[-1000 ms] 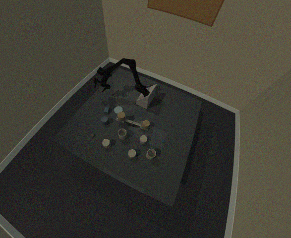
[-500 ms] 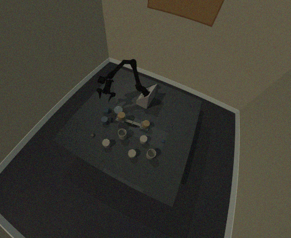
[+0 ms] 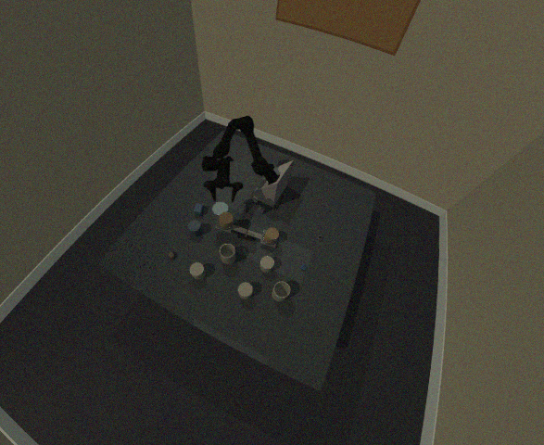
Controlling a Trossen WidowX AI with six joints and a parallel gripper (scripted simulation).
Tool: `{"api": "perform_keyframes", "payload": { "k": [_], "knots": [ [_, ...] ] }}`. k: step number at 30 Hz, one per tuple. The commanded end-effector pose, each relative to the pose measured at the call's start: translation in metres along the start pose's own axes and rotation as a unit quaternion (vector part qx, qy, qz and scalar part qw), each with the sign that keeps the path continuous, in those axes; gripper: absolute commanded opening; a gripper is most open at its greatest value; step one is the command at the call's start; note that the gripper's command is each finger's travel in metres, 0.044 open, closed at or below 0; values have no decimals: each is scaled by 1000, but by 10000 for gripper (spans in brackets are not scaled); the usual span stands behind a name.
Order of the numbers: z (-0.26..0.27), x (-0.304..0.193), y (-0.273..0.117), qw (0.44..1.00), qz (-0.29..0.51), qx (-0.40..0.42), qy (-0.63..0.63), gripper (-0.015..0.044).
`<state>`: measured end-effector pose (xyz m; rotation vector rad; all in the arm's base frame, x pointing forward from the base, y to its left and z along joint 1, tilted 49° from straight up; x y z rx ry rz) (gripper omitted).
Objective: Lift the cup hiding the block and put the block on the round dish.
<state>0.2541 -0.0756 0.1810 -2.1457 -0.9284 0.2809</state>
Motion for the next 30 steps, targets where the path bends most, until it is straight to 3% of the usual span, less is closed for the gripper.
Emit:
{"api": "perform_keyframes", "payload": {
  "k": [1, 15, 23, 30],
  "knots": [
    [45, 12, -3, 1000, 13, 9, 7, 440],
    [157, 8, -28, 997, -22, -78, 3, 440],
    [160, 9, -28, 996, -25, -83, 12, 440],
    [160, 28, -22, 991, 12, -70, 113, 440]
  ]
}}
Point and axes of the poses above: the point midway between the two fingers, 35 mm back from their tips, its own y axis out along the fingers, its own z axis across the jaws, x = y × z, the point moved 3 cm from there along -y, back along the fingers, and after that the axes turned 15 degrees about -y, right-handed, at the moved point
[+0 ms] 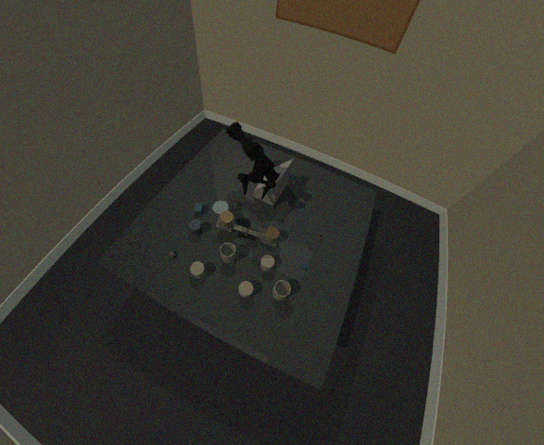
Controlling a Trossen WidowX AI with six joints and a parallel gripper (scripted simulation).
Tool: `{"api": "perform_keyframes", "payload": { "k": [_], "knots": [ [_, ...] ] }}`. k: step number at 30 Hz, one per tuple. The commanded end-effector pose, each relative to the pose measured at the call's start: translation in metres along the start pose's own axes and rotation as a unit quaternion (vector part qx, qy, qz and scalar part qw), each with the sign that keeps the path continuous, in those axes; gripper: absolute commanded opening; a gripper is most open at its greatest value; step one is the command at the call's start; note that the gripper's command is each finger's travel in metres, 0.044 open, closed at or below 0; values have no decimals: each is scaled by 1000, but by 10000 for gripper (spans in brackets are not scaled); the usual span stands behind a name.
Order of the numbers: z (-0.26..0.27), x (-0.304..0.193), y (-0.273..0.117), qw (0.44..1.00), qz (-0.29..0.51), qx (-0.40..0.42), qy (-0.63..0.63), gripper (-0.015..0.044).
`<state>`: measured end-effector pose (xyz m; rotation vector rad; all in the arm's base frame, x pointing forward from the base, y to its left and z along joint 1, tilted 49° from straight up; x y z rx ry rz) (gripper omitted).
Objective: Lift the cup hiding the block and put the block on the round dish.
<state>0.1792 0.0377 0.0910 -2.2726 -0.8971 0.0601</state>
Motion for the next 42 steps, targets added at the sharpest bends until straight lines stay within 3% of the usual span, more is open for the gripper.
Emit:
{"api": "perform_keyframes", "payload": {
  "k": [1, 18, 42],
  "knots": [
    [3, 13, 3, 998, 24, 6, 57, 440],
    [32, 54, 44, 943, 144, -18, 300, 440],
    [102, 61, 132, 774, 277, -135, 552, 440]
  ]
}}
Point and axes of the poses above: the point midway between the two fingers, 35 mm back from their tips, its own y axis out along the fingers, its own z axis across the jaws, x = y × z, the point moved 3 cm from there along -y, back along the fingers, and after that the axes turned 15 degrees about -y, right-handed, at the moved point
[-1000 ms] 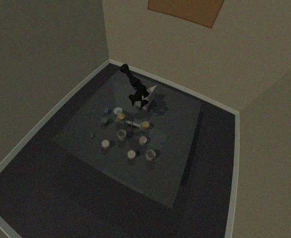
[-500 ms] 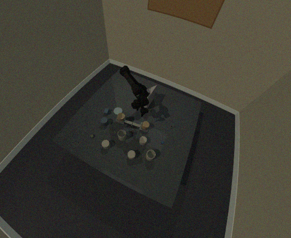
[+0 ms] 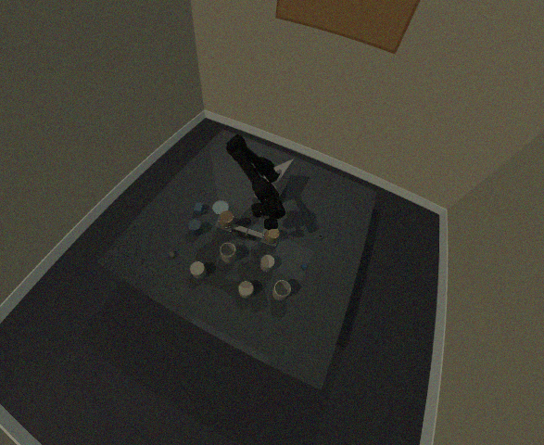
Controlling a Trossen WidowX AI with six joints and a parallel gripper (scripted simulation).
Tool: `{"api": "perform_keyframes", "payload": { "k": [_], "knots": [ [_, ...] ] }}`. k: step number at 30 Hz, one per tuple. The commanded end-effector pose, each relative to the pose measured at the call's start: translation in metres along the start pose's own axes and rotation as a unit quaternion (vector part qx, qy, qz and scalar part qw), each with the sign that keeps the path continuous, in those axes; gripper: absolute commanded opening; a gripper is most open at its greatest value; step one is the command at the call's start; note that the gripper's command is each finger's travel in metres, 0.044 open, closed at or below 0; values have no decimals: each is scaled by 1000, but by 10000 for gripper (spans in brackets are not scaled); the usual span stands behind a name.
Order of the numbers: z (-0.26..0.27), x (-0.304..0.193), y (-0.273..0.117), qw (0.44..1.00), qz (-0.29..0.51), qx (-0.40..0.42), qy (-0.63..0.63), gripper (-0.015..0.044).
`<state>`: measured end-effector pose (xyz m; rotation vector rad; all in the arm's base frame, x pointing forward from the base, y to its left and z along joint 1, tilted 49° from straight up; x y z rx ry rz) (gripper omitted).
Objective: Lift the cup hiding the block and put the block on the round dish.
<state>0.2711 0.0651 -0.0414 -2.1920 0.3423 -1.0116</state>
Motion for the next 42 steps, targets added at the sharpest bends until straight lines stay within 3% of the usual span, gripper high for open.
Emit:
{"api": "perform_keyframes", "payload": {
  "k": [1, 8, 42],
  "knots": [
    [12, -8, 14, 998, 13, -20, 55, 440],
    [26, -21, 39, 988, 19, -55, 146, 440],
    [23, -23, 87, 987, 19, -56, 147, 440]
  ]
}}
Point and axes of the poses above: the point midway between the two fingers, 35 mm back from their tips, its own y axis out along the fingers, its own z axis across the jaws, x = y × z, the point moved 3 cm from there along -y, back along the fingers, and after that the axes turned 15 degrees about -y, right-handed, at the moved point
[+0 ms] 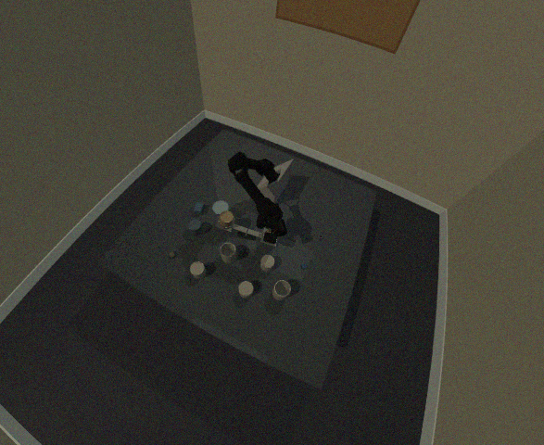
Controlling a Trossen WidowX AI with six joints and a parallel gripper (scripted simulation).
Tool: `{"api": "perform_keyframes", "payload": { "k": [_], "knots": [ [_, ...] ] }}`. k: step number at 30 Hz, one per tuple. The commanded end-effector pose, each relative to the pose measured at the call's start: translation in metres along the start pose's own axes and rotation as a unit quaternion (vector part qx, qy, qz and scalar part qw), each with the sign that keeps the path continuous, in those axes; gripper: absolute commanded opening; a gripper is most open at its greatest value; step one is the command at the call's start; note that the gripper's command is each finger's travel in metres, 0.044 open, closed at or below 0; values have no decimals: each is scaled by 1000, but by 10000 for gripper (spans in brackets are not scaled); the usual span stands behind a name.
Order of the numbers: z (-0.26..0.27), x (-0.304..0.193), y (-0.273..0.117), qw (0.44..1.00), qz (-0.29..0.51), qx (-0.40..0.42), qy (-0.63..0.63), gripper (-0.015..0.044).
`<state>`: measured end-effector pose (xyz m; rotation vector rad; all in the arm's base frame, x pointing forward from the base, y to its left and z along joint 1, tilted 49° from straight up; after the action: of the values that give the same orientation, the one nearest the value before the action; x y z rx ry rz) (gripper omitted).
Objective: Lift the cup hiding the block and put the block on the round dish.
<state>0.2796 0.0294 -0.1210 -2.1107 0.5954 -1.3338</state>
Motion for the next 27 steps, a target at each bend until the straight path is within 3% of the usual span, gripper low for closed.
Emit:
{"api": "perform_keyframes", "payload": {
  "k": [1, 20, 22, 27],
  "knots": [
    [-2, 0, 8, 1000, -4, -2, -5, 440],
    [-5, 0, 36, 1000, -5, -3, -4, 440],
    [-5, 0, 36, 1000, -5, -3, -4, 387],
    [-5, 0, 36, 1000, -5, -3, -4, 354]
  ]
}}
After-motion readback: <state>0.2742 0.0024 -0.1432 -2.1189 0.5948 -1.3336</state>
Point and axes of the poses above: the point midway between the two fingers, 35 mm back from their tips, its own y axis out along the fingers, its own z axis across the jaws, x = y × z, the point moved 3 cm from there along -y, back along the fingers, and after that the axes turned 15 degrees about -y, right-handed, at the moved point
